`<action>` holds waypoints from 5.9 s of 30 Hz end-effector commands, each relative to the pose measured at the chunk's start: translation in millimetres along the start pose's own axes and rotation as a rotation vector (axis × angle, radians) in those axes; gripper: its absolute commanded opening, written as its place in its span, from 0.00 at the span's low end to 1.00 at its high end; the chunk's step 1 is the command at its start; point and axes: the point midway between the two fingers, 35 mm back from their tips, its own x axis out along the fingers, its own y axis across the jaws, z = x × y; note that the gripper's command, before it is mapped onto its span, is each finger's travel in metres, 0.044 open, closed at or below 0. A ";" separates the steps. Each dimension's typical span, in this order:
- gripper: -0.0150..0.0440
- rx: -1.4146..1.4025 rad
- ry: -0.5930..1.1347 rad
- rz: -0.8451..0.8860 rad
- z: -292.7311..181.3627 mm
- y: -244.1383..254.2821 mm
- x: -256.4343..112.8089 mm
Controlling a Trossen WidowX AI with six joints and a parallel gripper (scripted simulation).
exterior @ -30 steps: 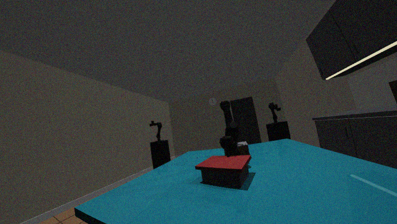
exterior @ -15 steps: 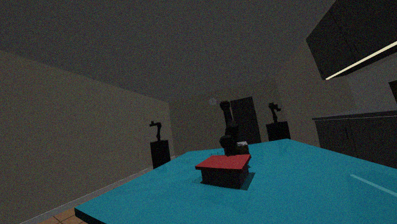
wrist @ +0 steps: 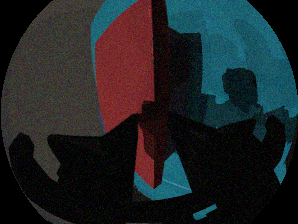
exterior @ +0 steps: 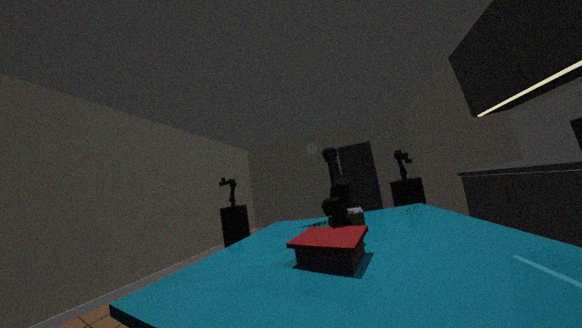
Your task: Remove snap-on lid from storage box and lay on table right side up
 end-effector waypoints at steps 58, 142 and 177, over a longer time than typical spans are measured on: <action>0.25 0.001 0.001 0.003 -0.4 5.4 0.9; 0.25 0.001 0.006 0.007 0.2 59.5 -22.6; 0.25 0.001 0.006 0.009 0.3 114.5 -29.5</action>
